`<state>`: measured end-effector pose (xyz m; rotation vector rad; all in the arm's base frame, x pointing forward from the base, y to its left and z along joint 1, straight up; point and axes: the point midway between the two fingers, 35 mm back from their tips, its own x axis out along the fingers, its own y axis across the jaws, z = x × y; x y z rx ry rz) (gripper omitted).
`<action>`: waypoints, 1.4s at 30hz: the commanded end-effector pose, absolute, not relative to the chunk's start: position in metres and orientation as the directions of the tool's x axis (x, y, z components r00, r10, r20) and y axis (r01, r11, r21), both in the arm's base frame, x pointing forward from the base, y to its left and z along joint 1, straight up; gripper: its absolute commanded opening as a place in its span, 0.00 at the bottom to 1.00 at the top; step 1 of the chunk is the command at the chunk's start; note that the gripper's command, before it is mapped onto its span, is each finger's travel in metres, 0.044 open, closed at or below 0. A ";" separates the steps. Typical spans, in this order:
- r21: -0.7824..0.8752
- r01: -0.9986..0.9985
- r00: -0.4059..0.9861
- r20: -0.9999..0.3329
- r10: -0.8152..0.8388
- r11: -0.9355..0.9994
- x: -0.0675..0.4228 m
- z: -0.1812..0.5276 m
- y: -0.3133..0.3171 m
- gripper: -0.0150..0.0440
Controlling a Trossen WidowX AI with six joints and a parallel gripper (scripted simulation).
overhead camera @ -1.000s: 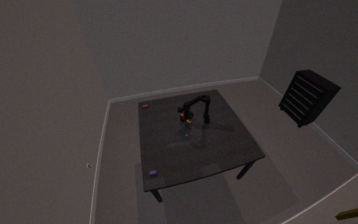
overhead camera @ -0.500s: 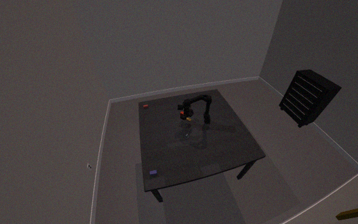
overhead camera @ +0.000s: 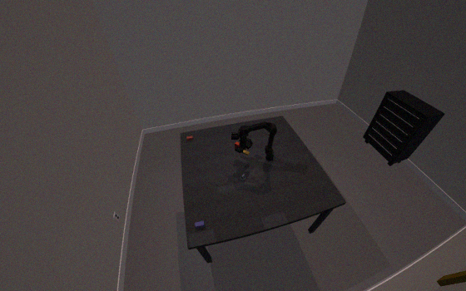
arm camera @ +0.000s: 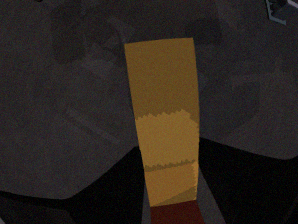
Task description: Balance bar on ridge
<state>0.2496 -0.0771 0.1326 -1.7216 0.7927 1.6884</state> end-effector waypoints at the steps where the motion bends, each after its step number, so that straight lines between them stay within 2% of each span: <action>1: -0.015 -0.762 0.027 -1.000 -0.008 -0.647 0.252 0.140 -0.075 0.25; 42: -0.029 -0.788 0.032 -0.999 0.005 -0.616 0.304 0.147 0.052 0.25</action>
